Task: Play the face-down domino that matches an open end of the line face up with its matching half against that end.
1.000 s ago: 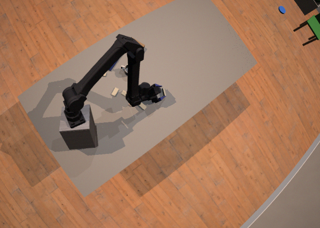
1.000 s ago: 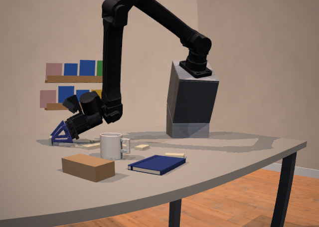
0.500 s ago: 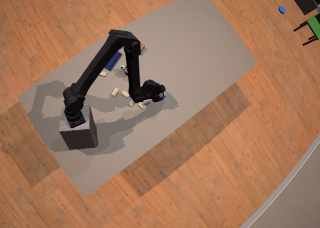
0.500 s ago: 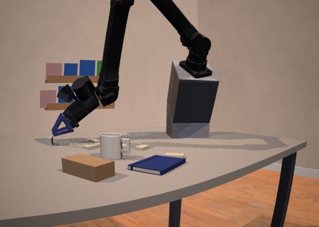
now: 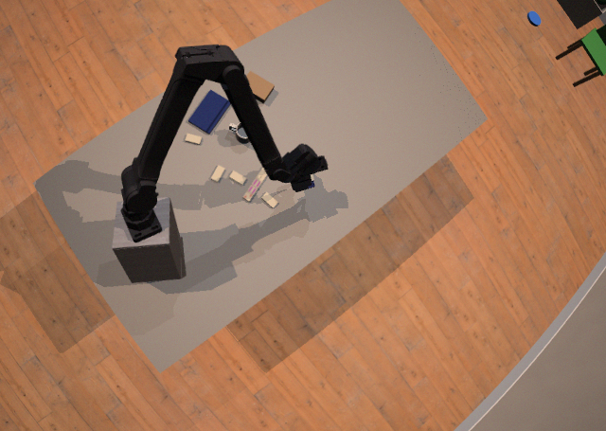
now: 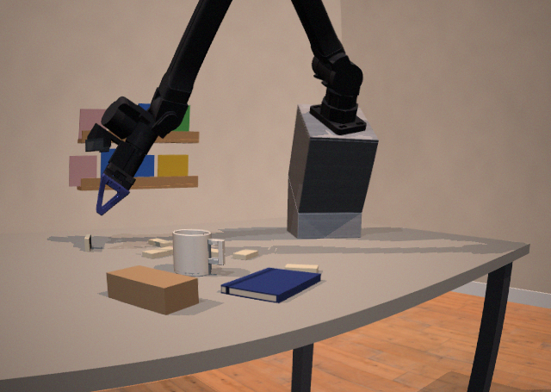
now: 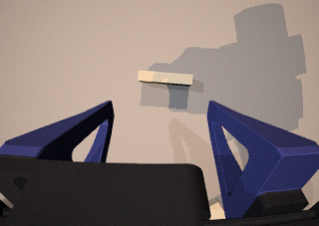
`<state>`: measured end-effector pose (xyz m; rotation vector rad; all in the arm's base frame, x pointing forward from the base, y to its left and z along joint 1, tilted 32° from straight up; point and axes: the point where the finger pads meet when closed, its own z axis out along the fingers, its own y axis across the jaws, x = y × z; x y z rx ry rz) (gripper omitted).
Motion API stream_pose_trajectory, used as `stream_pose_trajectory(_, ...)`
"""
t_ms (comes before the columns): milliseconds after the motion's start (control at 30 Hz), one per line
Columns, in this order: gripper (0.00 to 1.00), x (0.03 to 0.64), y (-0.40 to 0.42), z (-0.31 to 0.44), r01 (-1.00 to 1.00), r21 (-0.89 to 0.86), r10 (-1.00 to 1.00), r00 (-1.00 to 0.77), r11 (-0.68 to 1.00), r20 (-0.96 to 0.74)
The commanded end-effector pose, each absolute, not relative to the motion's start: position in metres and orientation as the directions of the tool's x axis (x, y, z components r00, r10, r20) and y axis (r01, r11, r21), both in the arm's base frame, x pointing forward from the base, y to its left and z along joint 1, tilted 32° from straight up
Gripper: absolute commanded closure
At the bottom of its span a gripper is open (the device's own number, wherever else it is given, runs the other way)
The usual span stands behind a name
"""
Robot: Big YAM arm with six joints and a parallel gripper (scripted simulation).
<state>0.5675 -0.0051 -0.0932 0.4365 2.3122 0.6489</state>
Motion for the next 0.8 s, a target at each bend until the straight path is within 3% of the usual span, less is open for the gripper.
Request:
stream_pose_trajectory(0, 0.26, 0.59, -0.043, -0.051, 0.108, 0.502, 0.404, -0.745, 0.858, -0.53)
stream_pose_trajectory(200, 0.26, 0.59, -0.043, -0.051, 0.108, 0.502, 0.404, -0.745, 0.858, -0.53)
stream_pose_trajectory(533, 0.26, 0.583, -0.057, -0.027, 0.081, 0.493, 0.207, -0.956, 0.866, -0.207)
stream_pose_trajectory(767, 0.26, 0.583, -0.057, -0.027, 0.081, 0.493, 0.207, -0.956, 0.866, -0.207)
